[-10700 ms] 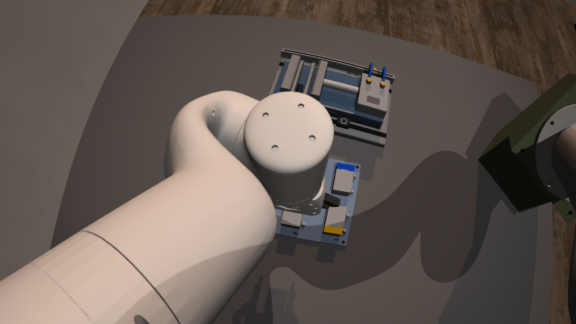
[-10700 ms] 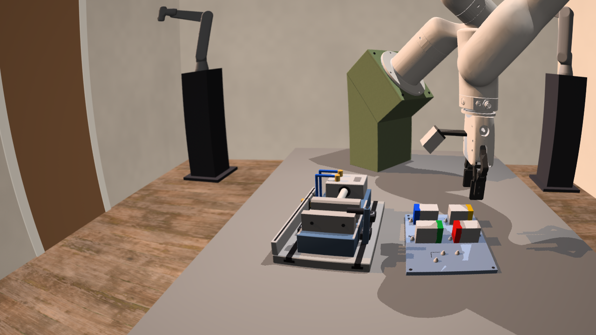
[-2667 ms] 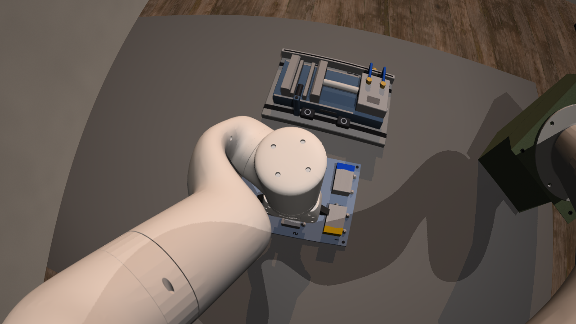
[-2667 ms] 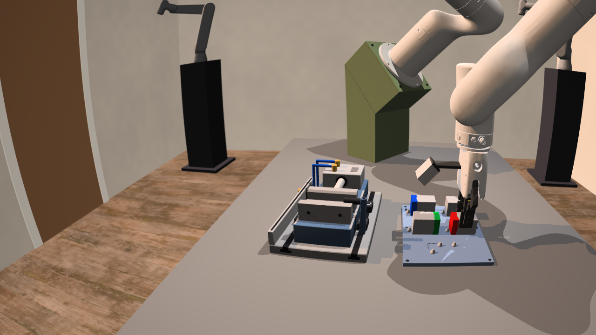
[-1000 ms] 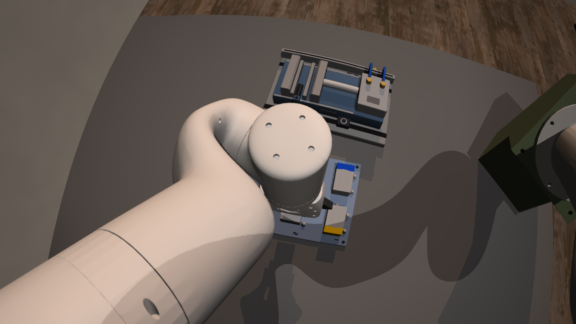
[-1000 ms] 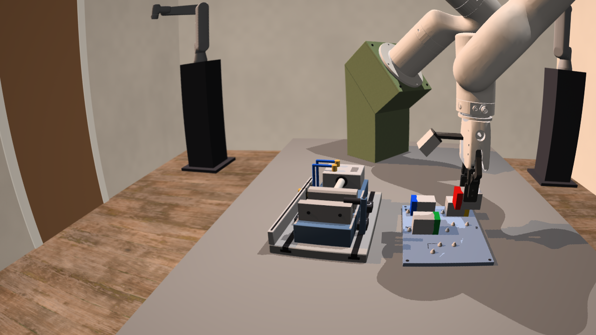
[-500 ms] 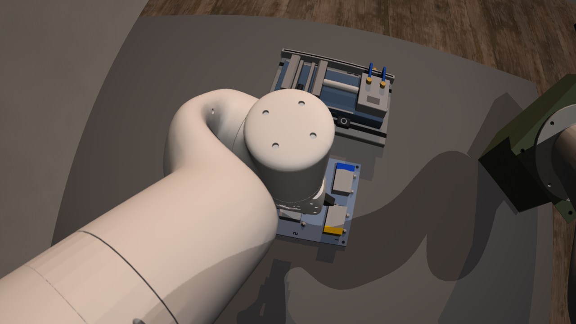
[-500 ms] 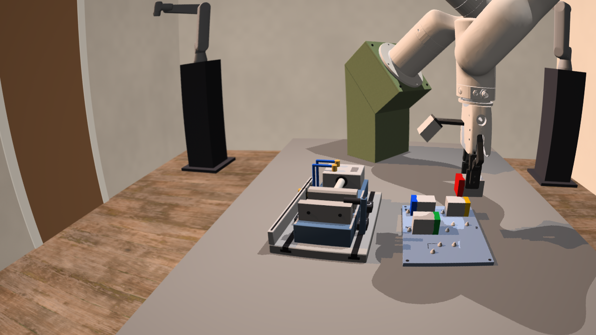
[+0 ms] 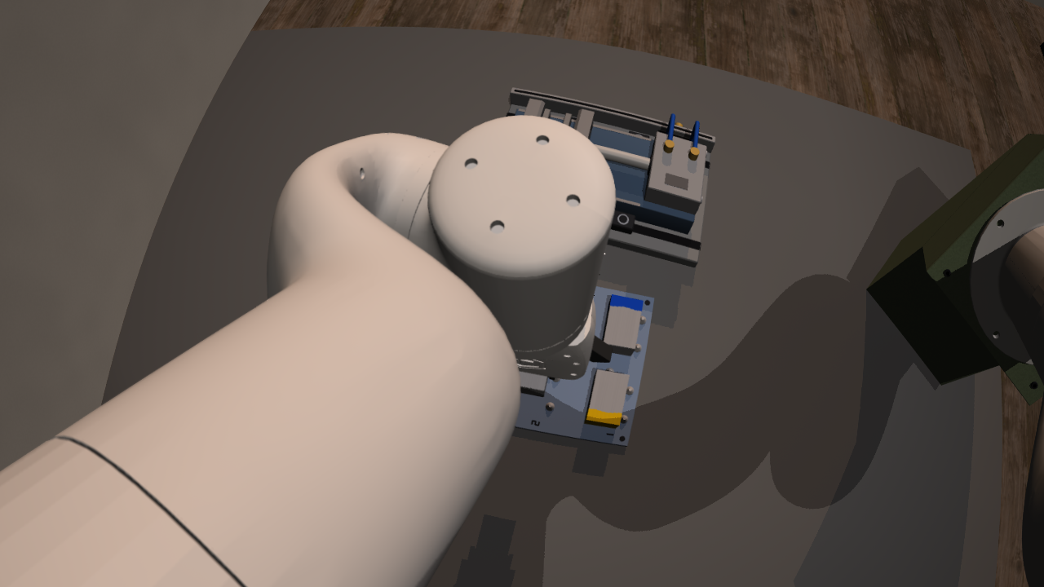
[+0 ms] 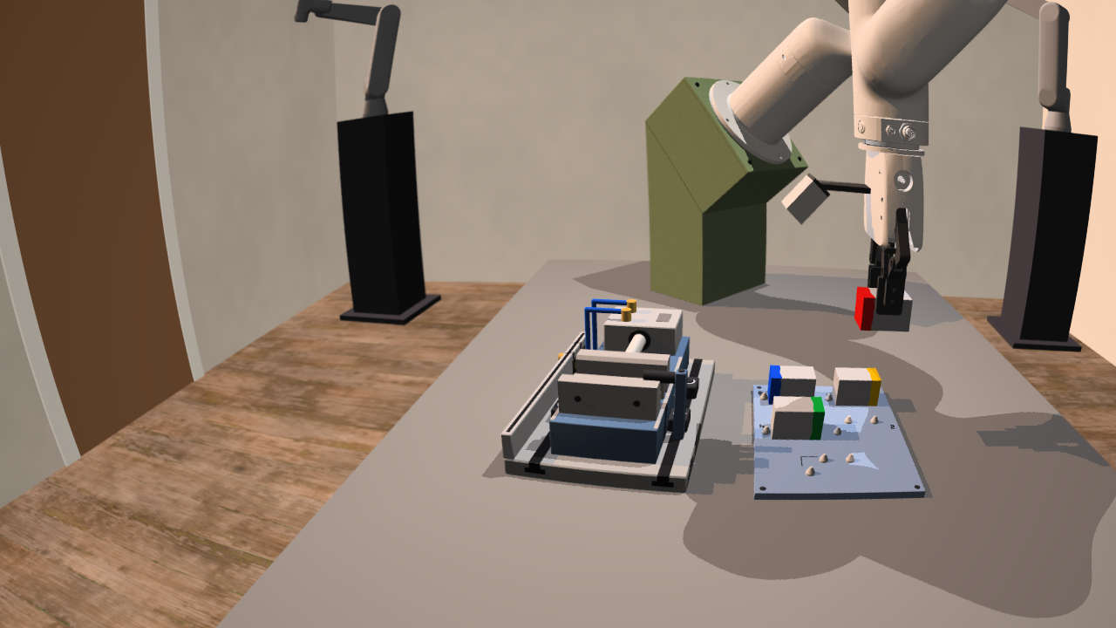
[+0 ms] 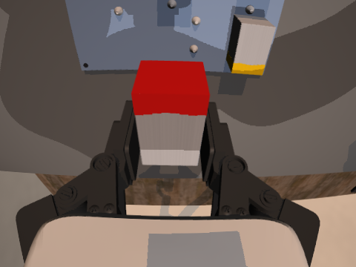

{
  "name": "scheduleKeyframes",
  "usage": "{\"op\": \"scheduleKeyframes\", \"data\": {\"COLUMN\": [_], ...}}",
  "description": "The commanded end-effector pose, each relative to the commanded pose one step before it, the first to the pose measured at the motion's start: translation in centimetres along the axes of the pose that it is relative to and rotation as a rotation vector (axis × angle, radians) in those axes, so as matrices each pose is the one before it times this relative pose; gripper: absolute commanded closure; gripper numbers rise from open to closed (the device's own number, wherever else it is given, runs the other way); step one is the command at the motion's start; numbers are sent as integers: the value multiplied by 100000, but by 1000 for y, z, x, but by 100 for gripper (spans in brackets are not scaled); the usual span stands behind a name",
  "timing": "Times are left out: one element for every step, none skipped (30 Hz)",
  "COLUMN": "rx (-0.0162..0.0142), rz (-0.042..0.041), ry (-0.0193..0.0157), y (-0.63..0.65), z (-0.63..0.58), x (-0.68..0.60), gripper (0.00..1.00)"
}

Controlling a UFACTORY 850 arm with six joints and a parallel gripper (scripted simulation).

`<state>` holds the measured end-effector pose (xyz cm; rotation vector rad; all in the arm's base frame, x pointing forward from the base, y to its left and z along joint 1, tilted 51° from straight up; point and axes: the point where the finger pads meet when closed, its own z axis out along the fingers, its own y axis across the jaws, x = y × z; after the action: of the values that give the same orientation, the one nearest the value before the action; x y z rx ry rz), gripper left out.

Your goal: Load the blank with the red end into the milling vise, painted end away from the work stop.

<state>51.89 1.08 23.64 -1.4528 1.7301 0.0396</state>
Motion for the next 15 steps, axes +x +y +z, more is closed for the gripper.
{"op": "scheduleKeyframes", "data": {"rx": [10, 0, 5, 0, 0, 0, 0, 0, 0, 0, 0, 0, 0, 0, 0], "rz": [26, 0, 0, -1, -1, -1, -1, -1, -1, -1, -1, -1, 0, 0, 0], "ry": [-6, 0, 5, 0, 0, 0, 0, 0, 0, 0, 0, 0, 0, 0, 0], "y": [-26, 0, 4, -2, -2, -2, -2, -2, -2, -2, -2, -2, 0, 0, 0], "z": [-97, 0, 18, -13, -13, -13, -13, -13, -13, -13, -13, -13, 0, 0, 0], "x": [2, 0, 3, 0, 0, 0, 0, 0, 0, 0, 0, 0, 0, 0, 0], "gripper": [100, 100, 100, 100, 100, 100, 100, 100, 100, 100, 100, 100, 100, 100, 100]}}
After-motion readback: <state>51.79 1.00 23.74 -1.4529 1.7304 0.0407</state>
